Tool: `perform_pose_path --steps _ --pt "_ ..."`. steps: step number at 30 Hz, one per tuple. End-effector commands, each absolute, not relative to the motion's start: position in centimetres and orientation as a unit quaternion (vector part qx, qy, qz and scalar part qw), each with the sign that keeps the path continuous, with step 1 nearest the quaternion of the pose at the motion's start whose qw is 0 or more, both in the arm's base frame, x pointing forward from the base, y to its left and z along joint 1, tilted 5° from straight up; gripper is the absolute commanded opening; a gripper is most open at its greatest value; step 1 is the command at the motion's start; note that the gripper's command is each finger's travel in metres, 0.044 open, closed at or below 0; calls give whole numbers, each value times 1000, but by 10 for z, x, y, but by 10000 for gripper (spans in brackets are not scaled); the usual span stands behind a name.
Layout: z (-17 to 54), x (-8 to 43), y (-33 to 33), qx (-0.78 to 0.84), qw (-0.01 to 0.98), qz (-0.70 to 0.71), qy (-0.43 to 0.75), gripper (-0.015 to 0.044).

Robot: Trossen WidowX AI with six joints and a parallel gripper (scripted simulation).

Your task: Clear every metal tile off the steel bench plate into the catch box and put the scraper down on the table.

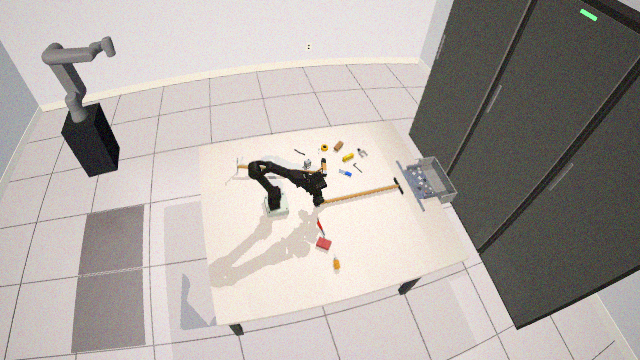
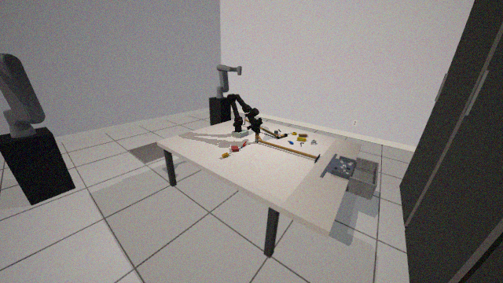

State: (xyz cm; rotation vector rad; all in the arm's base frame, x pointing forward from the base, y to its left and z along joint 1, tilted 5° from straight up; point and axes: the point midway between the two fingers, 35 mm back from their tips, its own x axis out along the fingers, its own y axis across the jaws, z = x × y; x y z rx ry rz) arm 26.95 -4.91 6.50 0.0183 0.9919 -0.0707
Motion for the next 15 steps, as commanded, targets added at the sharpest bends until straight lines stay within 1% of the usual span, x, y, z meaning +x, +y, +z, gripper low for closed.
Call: perform_pose_path --steps 1,15 --pt "66 268 -54 10 881 -35 472 0" --pt "67 267 -65 9 882 -35 469 0"
